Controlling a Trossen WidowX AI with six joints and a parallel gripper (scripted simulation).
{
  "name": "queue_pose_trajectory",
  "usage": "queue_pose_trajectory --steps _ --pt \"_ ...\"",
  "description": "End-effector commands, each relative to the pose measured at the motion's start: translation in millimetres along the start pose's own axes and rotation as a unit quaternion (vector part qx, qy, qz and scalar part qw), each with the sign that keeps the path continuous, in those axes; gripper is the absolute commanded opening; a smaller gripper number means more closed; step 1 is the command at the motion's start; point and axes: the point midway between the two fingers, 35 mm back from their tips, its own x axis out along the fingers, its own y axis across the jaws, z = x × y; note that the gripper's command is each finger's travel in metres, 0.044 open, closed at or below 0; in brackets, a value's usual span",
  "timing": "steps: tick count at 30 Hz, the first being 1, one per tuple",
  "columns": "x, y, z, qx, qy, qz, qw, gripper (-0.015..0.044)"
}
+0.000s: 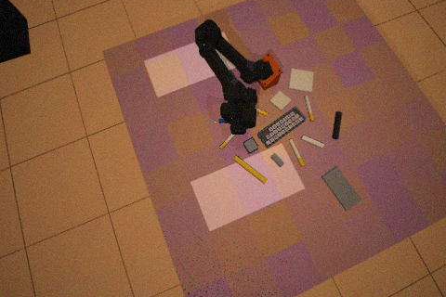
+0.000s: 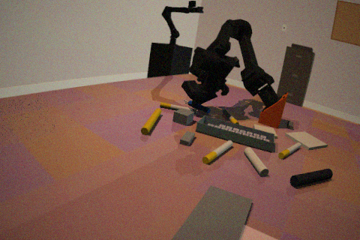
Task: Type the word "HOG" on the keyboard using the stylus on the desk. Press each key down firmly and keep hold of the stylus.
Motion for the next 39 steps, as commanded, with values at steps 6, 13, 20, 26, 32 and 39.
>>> queue_pose_trajectory --steps 6,13,20,26,32,39 --pt "-12 0 0 -0.01 0.012 -0.001 1.0 0.0" --pt "-22 -2 5 -0.021 0.014 -0.002 1.0 0.0" --pt "-32 -2 15 -0.032 0.008 0.0 0.999 0.0" --pt "-40 1 26 -0.04 -0.001 0.004 0.999 0.0" --pt "-39 -1 23 -0.043 0.004 0.0 0.999 0.0" --pt "-44 -2 2 -0.085 0.098 -0.064 0.99 0.0"
